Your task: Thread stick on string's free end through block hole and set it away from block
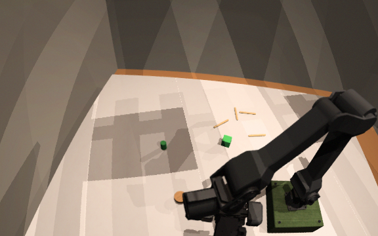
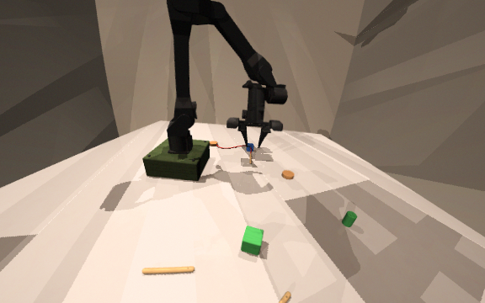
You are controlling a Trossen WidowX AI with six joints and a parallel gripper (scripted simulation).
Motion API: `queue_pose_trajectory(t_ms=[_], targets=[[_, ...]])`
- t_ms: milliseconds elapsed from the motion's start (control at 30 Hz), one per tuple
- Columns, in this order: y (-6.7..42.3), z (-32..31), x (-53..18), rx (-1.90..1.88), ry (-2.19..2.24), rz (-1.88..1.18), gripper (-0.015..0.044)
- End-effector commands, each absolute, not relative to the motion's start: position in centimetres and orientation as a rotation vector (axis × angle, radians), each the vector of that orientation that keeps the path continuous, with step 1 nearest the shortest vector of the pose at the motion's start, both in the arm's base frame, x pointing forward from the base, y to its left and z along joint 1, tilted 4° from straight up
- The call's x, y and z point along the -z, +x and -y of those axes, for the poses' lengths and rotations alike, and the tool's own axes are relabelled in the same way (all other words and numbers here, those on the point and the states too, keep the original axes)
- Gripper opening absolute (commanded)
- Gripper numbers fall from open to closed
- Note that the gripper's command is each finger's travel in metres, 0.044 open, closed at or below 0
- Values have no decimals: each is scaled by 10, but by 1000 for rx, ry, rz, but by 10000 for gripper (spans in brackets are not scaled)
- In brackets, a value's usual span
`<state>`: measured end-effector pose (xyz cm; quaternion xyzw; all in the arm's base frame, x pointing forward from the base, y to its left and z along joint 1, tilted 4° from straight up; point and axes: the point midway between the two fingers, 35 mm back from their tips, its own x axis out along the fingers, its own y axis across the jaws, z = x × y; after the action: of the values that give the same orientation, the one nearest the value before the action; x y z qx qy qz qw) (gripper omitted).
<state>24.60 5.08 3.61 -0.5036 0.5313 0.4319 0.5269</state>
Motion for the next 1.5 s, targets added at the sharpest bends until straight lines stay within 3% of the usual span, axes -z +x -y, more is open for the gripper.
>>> queue_pose_trajectory(t_ms=[0,133,433,1467], targets=[[243,-52,-60,-1032,-1202,-1273,210],[243,-52,-60,-1032,-1202,-1273,210],[245,-53,-72,-1030,-1206,-1263,440],[245,-53,-76,-1030,-1209,-1257,440]])
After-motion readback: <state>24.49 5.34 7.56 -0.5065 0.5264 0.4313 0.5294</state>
